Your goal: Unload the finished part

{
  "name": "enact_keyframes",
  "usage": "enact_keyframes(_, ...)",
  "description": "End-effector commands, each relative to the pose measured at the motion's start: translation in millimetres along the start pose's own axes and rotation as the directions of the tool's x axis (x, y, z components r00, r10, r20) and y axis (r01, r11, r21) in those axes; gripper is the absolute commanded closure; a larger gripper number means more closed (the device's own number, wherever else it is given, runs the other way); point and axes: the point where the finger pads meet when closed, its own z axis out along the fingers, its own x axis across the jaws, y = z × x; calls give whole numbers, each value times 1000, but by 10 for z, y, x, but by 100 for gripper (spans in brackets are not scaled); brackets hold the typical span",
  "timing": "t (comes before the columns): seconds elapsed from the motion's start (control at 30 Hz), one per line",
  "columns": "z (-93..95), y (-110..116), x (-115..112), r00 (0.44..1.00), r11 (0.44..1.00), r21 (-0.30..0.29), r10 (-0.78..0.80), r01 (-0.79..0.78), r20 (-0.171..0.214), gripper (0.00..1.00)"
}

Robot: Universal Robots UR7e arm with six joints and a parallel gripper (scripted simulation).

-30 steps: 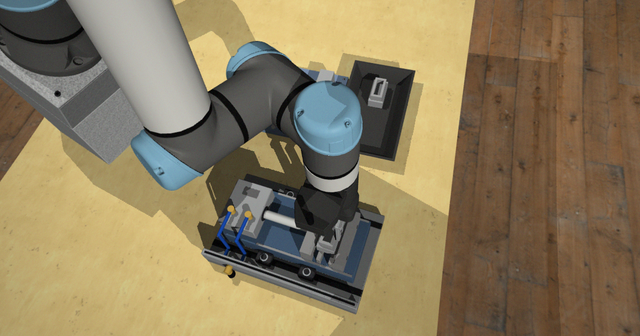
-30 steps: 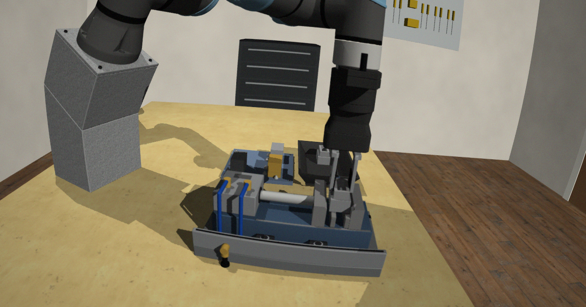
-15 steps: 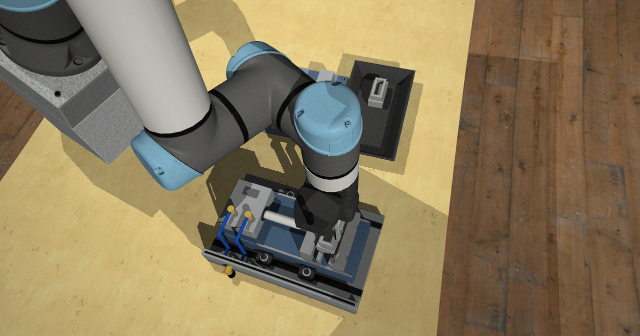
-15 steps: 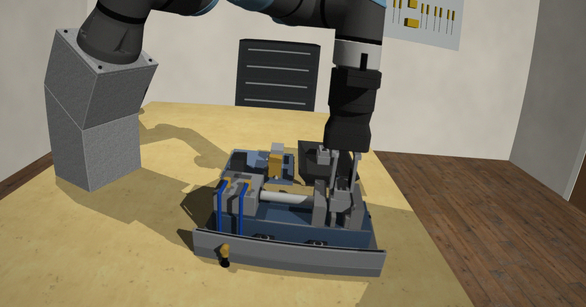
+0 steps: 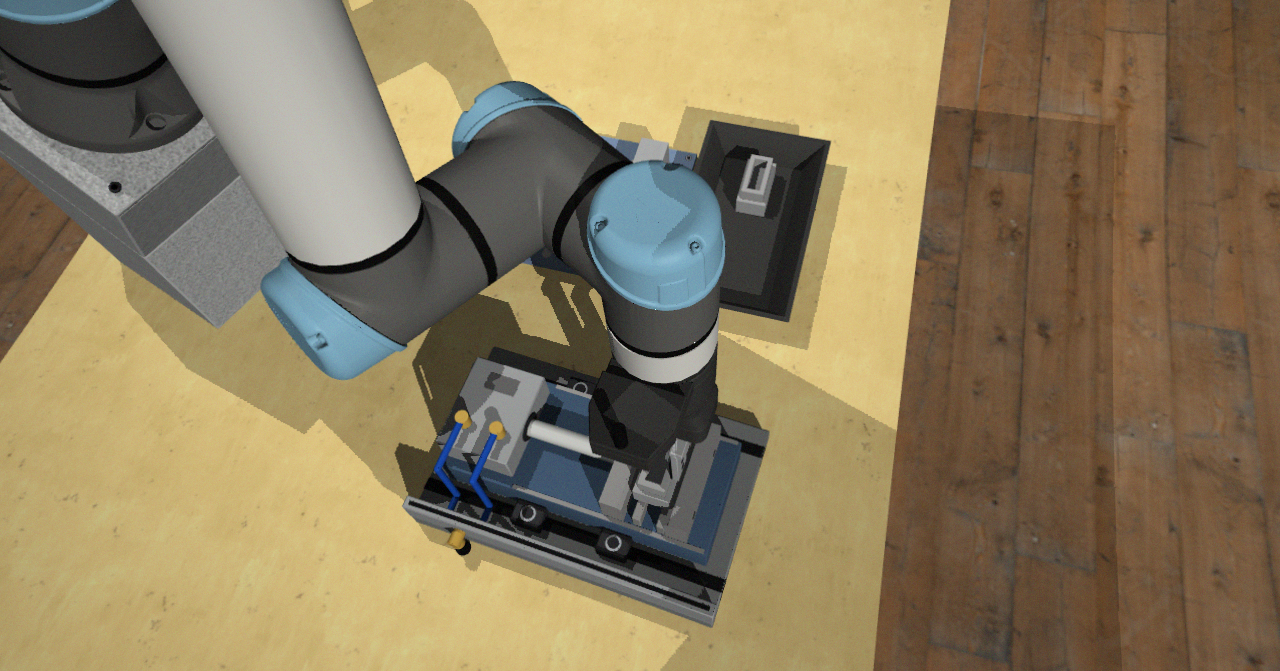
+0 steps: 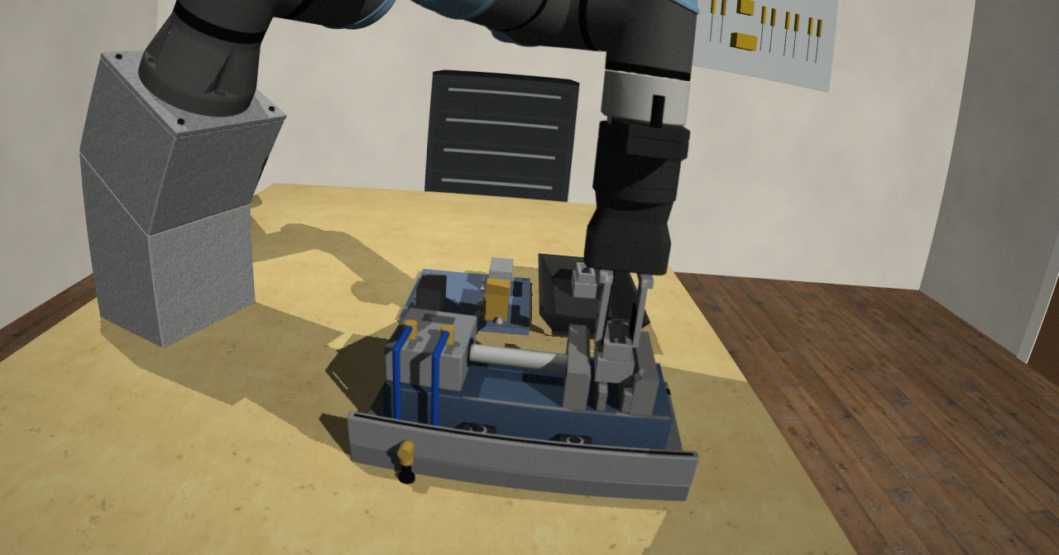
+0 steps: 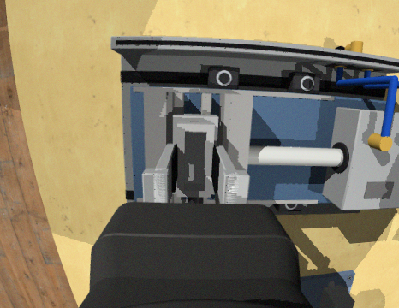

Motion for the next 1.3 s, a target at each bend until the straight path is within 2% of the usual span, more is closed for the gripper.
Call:
enact_keyframes(0.0, -15, -1, -5, 1000, 1000, 1, 0, 0, 1, 100)
enact_keyframes(0.9, -401, -1, -4, 1000, 1000, 1, 0, 0, 1, 100)
enact_keyframes(1.27, -457, -1, -4, 1000, 1000, 1, 0, 0, 1, 100)
